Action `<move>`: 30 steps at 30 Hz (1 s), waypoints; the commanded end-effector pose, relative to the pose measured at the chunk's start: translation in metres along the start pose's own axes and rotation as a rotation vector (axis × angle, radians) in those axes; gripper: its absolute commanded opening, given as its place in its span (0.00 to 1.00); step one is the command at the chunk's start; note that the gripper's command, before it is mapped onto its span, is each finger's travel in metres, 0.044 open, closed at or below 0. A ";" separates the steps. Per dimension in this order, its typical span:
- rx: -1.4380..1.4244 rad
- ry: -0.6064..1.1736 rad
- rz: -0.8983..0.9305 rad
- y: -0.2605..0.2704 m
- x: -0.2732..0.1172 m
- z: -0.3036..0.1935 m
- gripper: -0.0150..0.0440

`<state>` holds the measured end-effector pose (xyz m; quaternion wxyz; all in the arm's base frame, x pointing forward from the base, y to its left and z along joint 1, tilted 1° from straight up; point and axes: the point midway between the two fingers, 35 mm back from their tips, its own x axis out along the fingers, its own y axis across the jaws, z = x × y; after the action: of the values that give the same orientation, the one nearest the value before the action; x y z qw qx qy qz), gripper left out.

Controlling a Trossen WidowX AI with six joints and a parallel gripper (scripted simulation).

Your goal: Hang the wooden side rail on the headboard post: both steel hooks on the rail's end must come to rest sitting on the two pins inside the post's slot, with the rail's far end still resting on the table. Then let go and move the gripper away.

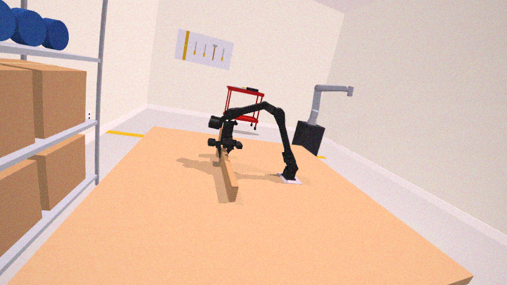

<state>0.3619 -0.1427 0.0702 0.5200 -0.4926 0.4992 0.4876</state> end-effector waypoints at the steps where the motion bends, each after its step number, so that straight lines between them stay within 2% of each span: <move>1: 0.002 0.006 -0.001 0.000 0.000 -0.001 0.25; 29: 0.002 0.006 -0.001 0.000 0.005 -0.001 0.25; 30: 0.000 0.000 0.001 0.001 0.004 0.000 0.30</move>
<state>0.3613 -0.1425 0.0666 0.5198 -0.4922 0.4995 0.4879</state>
